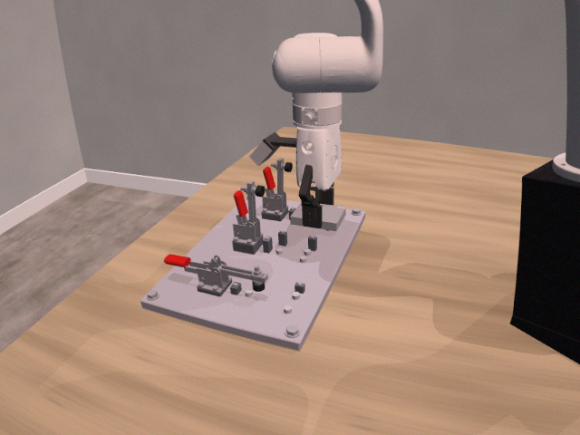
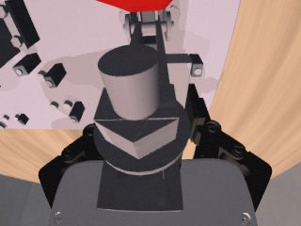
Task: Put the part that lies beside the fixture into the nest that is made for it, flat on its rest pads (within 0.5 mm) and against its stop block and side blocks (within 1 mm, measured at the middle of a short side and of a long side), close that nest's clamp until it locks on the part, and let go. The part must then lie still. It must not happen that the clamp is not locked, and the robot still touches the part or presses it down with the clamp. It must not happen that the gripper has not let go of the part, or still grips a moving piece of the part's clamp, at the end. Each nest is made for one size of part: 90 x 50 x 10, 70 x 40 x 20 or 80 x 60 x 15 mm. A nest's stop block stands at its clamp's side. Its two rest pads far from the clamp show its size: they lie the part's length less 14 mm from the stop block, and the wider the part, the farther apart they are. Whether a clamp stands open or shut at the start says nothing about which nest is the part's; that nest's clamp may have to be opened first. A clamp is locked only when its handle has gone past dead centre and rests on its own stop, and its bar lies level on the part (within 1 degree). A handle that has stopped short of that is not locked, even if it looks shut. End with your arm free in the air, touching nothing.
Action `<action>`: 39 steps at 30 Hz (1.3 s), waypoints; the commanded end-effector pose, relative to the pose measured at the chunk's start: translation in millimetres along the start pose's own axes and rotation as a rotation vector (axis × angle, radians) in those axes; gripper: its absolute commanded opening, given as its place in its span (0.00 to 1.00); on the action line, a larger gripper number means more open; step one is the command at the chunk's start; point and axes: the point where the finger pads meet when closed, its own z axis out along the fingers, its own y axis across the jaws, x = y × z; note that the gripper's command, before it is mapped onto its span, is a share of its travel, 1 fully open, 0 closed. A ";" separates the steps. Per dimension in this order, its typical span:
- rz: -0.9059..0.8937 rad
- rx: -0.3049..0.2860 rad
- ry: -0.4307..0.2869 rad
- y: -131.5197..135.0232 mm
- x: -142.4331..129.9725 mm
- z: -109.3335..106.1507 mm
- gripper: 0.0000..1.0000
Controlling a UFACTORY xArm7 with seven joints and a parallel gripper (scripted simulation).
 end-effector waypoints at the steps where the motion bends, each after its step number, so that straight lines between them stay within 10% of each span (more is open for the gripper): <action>1: 0.000 -0.001 0.003 0.3 1.4 -0.8 0.00; 36: 0.000 -0.001 0.003 2.6 3.6 -0.8 0.00; 37: 0.000 -0.001 0.003 2.6 3.6 -0.8 1.00; 39: 0.000 -0.001 0.003 2.6 3.6 -0.8 1.00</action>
